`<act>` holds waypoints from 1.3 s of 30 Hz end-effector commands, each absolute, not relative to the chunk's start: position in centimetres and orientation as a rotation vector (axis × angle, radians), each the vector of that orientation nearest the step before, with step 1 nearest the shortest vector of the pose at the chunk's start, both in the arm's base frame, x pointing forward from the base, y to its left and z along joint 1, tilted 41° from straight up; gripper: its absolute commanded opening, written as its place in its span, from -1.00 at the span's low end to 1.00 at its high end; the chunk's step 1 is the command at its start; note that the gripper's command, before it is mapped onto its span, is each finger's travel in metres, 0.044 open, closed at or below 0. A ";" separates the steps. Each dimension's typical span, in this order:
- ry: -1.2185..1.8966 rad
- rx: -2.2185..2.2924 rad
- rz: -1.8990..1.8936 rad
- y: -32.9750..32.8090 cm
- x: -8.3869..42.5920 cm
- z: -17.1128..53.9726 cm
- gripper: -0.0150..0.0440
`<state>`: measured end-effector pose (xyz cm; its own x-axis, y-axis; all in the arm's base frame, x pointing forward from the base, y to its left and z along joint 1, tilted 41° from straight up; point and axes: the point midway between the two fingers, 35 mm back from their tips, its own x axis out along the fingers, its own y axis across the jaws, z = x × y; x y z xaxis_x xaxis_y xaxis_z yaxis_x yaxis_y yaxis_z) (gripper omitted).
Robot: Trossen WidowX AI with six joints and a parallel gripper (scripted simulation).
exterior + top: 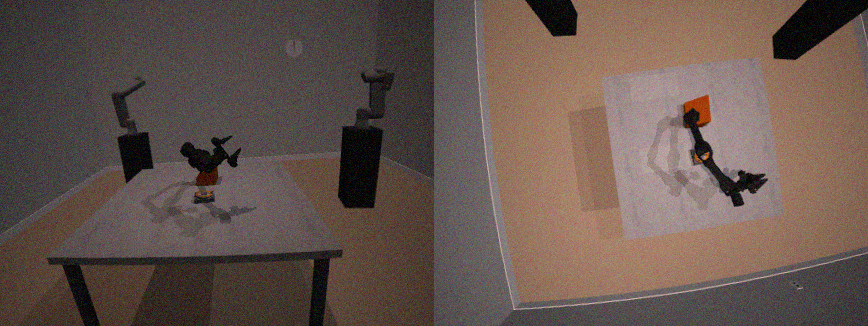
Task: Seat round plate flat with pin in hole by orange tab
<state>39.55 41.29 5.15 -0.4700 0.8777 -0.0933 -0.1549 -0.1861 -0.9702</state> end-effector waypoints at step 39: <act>1.651 -0.705 0.024 16.0 25.6 -6.2 -0.49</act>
<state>27.93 22.50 -7.78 -0.1387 -0.1229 -0.9827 -0.7375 0.6750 0.0197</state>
